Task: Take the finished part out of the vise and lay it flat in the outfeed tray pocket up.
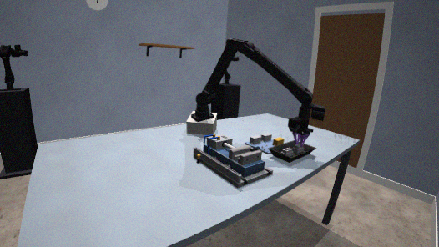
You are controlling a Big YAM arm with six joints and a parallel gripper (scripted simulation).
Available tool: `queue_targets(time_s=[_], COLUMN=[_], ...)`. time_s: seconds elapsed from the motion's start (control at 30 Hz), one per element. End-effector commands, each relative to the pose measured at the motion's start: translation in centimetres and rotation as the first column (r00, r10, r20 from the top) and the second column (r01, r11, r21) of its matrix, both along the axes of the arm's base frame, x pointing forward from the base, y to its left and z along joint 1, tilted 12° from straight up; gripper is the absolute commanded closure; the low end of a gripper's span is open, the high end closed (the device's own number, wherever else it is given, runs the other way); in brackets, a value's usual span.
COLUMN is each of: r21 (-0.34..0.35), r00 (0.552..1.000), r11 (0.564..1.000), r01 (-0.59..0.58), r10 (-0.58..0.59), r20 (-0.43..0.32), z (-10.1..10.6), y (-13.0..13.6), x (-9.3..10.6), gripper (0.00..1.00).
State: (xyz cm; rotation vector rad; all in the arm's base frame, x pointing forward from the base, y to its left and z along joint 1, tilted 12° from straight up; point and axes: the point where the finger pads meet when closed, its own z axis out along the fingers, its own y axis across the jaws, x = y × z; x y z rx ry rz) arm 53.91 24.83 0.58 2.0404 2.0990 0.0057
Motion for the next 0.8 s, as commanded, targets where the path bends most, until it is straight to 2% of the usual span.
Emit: queue_targets(time_s=[0.0, 0.37, 0.4, 0.77], r21=[0.009, 0.009, 0.009, 0.009], r00=[1.000, 1.000, 1.000, 1.000], r11=[1.000, 1.000, 1.000, 1.000], r01=[-0.008, -0.008, -0.008, -0.008], r10=[0.008, 0.008, 0.008, 0.008], r20=[0.015, 0.015, 0.015, 0.015], z=[0.08, 0.08, 0.08, 0.08], y=[-0.01, -0.01, -0.01, -0.01], x=[0.85, 0.85, 0.85, 0.85], gripper=[1.00, 1.00, 0.36, 0.36])
